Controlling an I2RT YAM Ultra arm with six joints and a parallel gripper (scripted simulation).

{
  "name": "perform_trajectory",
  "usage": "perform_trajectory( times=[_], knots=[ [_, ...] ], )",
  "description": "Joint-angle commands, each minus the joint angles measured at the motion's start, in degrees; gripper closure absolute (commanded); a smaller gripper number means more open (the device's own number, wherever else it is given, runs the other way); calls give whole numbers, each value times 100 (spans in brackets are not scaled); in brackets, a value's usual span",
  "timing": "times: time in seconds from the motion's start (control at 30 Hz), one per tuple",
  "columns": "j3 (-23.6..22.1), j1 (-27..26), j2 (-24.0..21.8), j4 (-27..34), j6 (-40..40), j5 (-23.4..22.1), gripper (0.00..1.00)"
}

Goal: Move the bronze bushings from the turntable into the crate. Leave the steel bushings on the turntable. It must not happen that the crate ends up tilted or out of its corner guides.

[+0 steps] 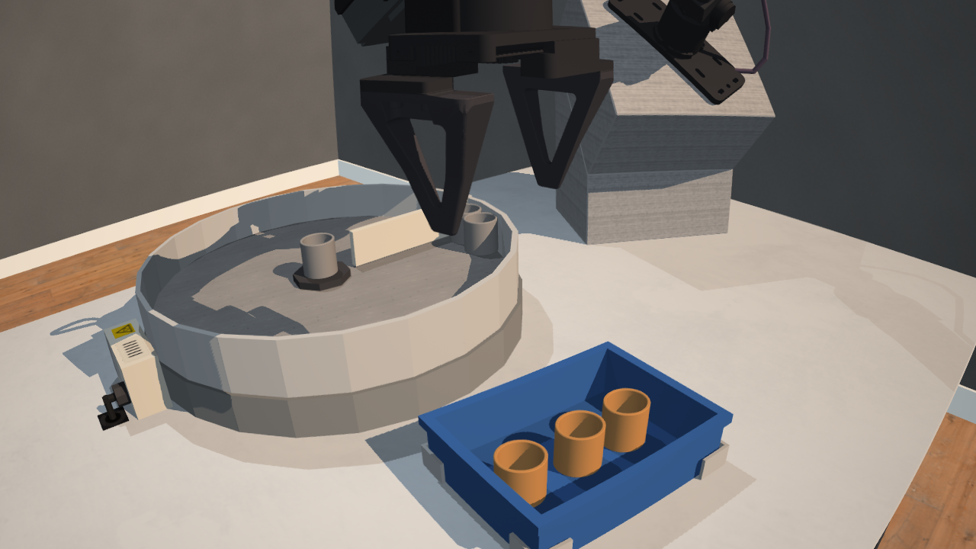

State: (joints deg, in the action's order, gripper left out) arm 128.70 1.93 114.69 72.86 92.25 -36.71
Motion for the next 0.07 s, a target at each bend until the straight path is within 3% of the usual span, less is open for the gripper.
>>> perform_trajectory(
  times=[0.0,0.03],
  knots=[
    [183,-111,105,127,-40,12,0],
    [183,-111,105,127,-40,12,0]
  ],
)
